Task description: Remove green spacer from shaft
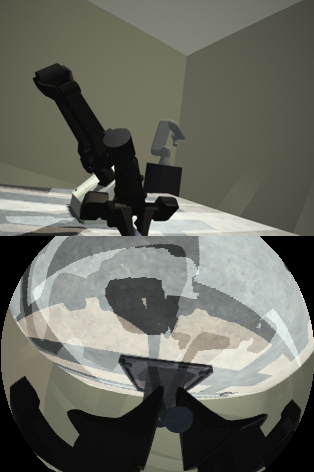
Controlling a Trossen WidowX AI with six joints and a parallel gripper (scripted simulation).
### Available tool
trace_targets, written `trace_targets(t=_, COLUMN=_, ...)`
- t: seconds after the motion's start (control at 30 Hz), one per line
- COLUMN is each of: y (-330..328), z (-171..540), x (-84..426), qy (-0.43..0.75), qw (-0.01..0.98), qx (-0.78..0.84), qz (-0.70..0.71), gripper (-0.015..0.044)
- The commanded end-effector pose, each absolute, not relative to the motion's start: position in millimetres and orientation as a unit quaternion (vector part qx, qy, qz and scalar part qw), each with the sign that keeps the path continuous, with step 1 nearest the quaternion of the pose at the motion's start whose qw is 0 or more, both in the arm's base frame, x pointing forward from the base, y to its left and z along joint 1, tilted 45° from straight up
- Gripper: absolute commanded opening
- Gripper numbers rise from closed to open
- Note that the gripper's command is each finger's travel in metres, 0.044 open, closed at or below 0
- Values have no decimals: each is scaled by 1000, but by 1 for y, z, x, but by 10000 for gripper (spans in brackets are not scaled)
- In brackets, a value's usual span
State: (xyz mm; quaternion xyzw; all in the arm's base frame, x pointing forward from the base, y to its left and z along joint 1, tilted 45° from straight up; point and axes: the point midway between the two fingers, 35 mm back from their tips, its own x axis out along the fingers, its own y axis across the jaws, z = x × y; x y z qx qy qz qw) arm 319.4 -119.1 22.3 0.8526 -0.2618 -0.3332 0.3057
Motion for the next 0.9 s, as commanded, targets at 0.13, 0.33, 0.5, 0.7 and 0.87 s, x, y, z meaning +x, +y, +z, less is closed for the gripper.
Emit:
trace_targets(t=0.13, y=-119, z=22, x=318, qy=-262, qw=304, qx=853, qz=-332, gripper=0)
trace_targets(t=0.33, y=-119, z=22, x=318, qy=-262, qw=304, qx=853, qz=-332, gripper=0)
trace_targets(t=0.5, y=-118, z=22, x=317, qy=-262, qw=304, qx=853, qz=-332, gripper=0)
trace_targets(t=0.7, y=-118, z=22, x=317, qy=-262, qw=304, qx=853, qz=-332, gripper=0)
trace_targets(t=0.87, y=-118, z=22, x=316, qy=-262, qw=304, qx=853, qz=-332, gripper=0)
